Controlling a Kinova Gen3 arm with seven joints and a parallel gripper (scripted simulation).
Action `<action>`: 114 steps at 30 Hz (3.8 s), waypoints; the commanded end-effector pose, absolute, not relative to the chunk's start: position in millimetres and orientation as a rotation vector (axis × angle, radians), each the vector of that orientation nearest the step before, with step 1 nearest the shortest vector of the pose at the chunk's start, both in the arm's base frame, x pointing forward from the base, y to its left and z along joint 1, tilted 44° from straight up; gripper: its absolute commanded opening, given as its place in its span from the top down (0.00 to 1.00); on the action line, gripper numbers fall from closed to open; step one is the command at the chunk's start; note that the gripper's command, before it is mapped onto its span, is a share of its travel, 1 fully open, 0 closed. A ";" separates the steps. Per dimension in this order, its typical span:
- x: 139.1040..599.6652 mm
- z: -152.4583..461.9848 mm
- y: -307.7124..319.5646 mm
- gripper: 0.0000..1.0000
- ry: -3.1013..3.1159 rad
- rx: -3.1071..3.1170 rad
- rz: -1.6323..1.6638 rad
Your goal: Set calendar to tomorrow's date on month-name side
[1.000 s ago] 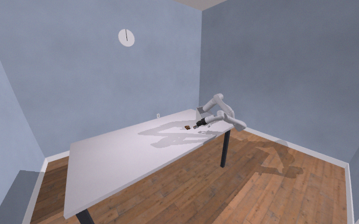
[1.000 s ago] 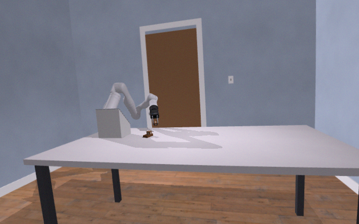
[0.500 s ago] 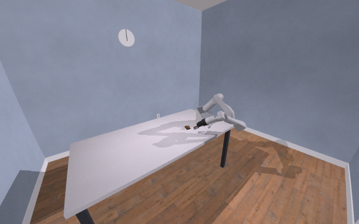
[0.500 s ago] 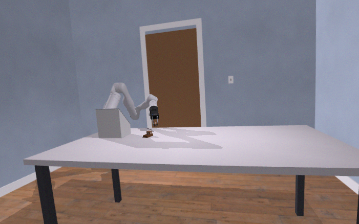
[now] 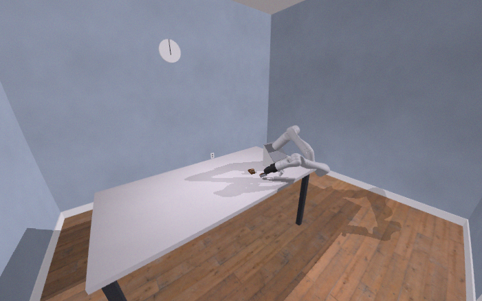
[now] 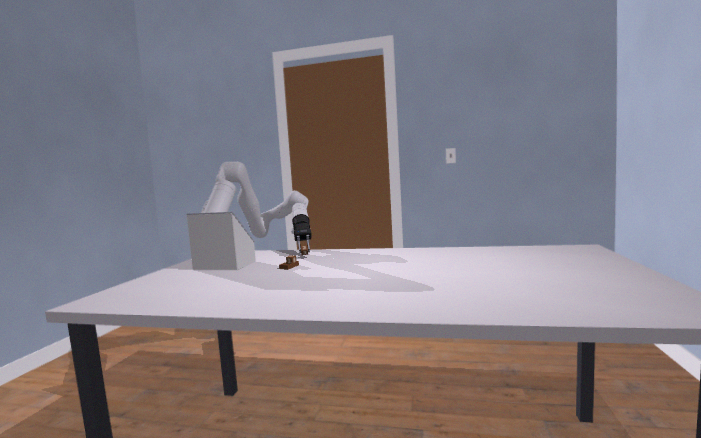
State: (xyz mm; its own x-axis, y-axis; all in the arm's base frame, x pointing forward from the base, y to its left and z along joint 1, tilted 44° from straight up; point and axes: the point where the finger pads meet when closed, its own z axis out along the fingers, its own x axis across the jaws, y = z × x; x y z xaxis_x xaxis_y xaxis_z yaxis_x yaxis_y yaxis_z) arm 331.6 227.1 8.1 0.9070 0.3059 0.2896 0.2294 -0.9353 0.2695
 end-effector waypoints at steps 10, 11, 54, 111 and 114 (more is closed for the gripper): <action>330.6 -1.1 235.2 0.43 0.419 2.832 0.484; 330.6 -1.1 235.2 0.43 0.419 2.832 0.484; 330.6 -1.1 235.2 0.25 0.419 2.832 0.484; 330.8 8.8 225.7 0.00 0.419 2.832 0.484; 330.9 11.3 223.2 0.00 0.419 2.832 0.484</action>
